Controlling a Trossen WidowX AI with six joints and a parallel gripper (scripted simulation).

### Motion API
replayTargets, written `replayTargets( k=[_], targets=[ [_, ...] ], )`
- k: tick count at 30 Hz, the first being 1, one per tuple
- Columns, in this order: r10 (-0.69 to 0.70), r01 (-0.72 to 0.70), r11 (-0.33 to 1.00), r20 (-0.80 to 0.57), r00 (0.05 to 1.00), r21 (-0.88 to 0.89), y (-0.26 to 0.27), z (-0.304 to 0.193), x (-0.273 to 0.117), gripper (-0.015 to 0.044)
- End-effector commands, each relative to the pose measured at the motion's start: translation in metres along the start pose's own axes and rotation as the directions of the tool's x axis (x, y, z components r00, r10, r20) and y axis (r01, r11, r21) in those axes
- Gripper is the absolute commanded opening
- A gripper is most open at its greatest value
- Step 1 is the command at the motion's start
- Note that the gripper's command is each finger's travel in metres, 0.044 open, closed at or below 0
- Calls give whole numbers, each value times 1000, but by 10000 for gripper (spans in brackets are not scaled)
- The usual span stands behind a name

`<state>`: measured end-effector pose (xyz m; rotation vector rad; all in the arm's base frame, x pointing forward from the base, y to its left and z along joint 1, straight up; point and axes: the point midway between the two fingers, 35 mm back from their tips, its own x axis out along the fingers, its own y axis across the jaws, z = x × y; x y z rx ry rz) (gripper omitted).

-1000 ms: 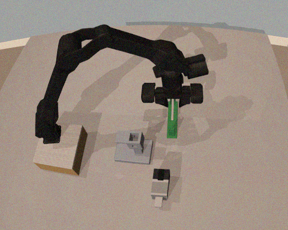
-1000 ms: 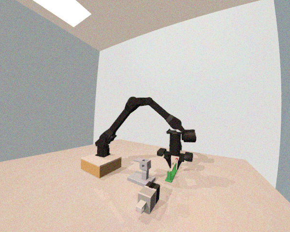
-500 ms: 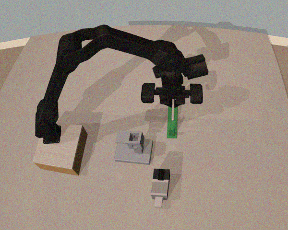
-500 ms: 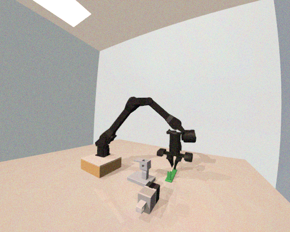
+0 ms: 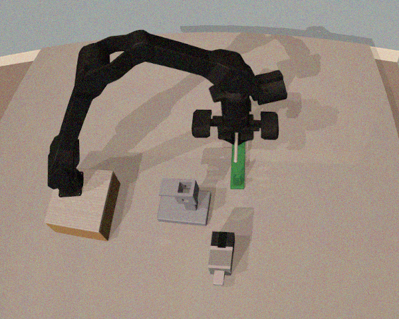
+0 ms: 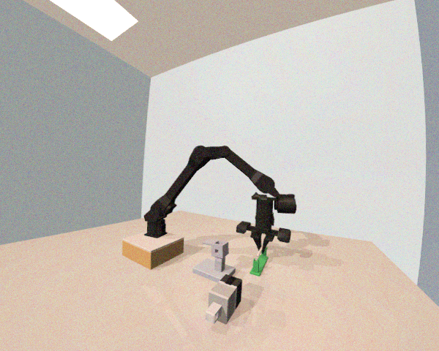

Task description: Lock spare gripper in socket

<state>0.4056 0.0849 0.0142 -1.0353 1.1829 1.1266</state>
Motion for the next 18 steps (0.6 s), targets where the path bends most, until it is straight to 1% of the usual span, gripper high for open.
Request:
replayTargets(
  k=[1, 7, 18],
  targets=[
    [-3, 3, 1000, 1, 1000, 0, -1, 1, -9, 0],
    [5, -5, 1000, -2, 1000, 0, 2, 1, -19, 0],
    [10, -10, 1000, -4, 1000, 0, 2, -4, -17, 0]
  ],
)
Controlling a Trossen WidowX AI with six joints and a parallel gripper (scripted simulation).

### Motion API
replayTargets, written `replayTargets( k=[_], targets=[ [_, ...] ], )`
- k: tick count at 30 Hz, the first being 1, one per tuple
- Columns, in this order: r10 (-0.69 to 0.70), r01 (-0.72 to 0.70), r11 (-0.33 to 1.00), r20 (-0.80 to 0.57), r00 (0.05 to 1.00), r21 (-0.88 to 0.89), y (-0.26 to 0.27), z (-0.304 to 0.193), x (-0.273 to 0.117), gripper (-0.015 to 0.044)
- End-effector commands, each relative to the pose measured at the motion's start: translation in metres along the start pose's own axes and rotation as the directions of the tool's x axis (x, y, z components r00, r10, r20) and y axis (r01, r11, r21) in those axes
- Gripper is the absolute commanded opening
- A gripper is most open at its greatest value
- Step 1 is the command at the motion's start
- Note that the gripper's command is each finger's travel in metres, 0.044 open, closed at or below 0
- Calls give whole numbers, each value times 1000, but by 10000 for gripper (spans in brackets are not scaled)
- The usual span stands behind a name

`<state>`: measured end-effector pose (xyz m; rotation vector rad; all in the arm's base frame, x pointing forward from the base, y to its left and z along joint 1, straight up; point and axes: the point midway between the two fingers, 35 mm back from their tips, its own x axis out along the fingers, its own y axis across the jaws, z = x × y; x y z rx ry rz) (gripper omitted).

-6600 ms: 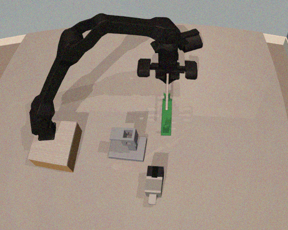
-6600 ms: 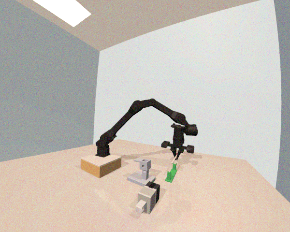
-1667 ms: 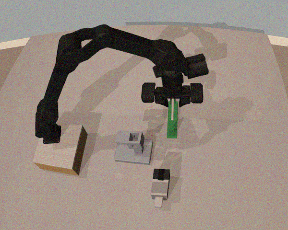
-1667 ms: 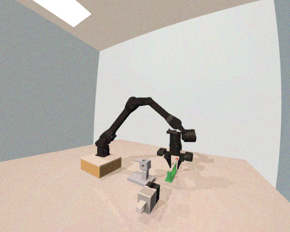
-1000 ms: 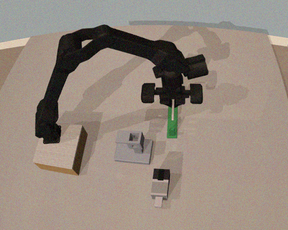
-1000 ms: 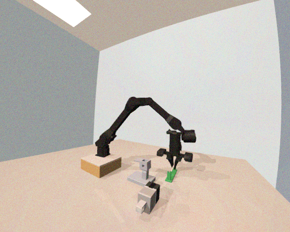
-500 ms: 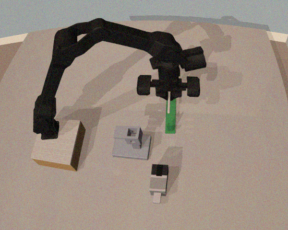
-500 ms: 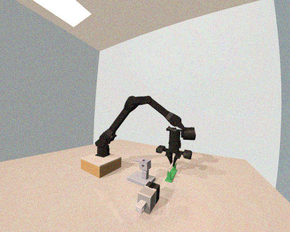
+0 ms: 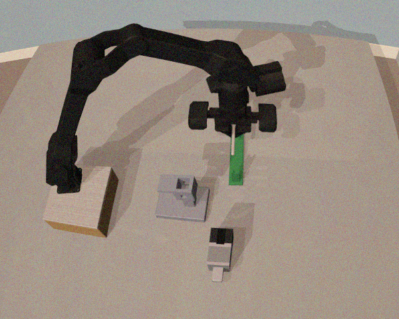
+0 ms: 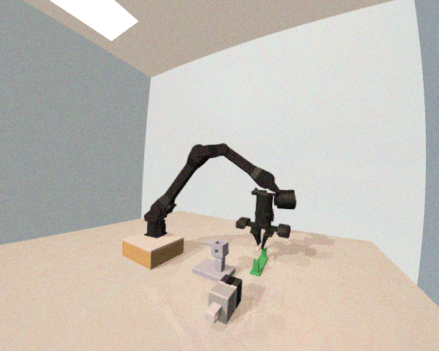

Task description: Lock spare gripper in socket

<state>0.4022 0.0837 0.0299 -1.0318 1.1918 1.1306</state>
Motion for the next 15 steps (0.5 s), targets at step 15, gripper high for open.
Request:
replayTargets(
  k=[15],
  targets=[
    [1, -1, 1000, -5, 1000, -10, -7, -48, -17, 0]
  ],
)
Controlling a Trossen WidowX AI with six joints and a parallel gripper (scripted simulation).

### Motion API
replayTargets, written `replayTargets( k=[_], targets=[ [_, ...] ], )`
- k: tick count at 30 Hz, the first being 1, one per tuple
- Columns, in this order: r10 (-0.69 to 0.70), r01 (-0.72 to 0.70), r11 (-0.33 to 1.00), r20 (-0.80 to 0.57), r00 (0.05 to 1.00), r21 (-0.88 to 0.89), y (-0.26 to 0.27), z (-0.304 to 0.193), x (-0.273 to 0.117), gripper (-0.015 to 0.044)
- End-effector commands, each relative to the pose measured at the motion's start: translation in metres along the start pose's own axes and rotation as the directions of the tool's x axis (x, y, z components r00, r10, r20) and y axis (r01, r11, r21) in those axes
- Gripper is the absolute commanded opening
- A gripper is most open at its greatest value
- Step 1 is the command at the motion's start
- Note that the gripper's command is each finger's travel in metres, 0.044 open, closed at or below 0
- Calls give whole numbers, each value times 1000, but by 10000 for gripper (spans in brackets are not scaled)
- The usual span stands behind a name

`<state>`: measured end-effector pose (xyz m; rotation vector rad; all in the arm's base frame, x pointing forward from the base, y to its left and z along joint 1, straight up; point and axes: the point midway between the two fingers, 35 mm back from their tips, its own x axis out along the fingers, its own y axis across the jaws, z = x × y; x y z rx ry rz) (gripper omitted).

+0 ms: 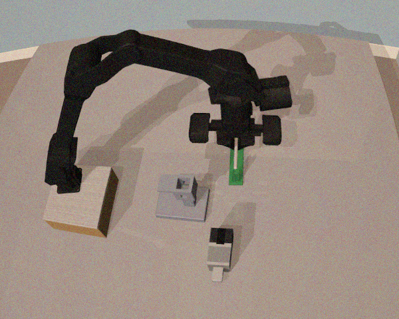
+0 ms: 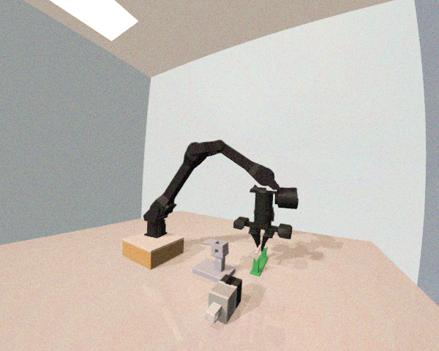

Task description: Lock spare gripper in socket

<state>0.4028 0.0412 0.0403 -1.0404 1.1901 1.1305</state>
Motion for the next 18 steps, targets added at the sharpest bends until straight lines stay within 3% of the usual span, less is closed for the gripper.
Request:
replayTargets(
  k=[1, 18],
  targets=[
    [4, -4, 1000, -1, 1000, -5, 1, -11, -3, 0],
    [-11, 11, 1000, 2, 1000, -7, 0, -17, 15, 0]
  ],
)
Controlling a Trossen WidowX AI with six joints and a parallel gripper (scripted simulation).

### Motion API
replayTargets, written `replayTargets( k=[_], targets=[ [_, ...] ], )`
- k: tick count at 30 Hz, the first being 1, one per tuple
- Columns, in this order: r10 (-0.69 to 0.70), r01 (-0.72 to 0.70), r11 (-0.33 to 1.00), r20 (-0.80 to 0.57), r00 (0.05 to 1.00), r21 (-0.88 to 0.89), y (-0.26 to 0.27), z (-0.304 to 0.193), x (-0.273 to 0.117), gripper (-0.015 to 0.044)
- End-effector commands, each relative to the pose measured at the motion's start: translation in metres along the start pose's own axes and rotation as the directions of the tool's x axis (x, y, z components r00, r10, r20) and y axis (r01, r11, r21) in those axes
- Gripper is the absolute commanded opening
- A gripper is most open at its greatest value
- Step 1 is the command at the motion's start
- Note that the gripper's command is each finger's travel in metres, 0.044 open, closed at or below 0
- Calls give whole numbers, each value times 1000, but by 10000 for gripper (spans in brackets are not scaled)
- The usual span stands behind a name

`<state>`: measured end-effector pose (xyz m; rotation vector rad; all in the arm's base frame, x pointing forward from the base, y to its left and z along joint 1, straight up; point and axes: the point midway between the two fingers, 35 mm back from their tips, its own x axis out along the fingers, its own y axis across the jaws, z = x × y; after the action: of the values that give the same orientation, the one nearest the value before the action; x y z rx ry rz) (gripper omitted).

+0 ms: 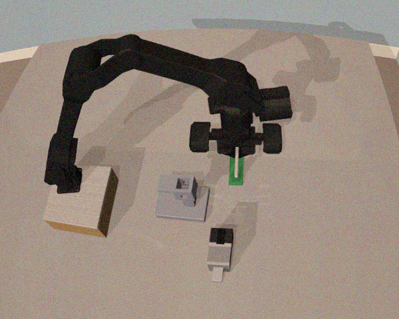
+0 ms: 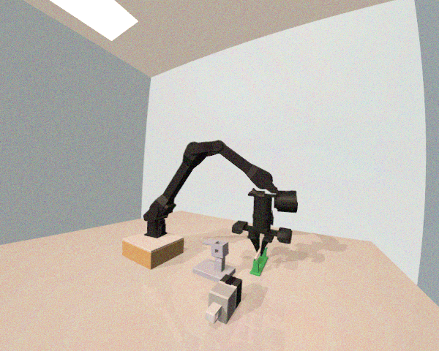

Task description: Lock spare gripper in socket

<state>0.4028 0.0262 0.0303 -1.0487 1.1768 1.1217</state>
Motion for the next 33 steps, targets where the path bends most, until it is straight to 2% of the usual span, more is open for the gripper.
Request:
replayTargets(
  k=[1, 13, 33],
  targets=[
    [3, -3, 1000, -1, 1000, -4, 2, -1, 8, 0],
    [-10, 10, 1000, 2, 1000, -4, 3, -3, 26, 0],
    [-13, 13, 1000, 2, 1000, -6, 3, -4, 29, 0]
  ],
)
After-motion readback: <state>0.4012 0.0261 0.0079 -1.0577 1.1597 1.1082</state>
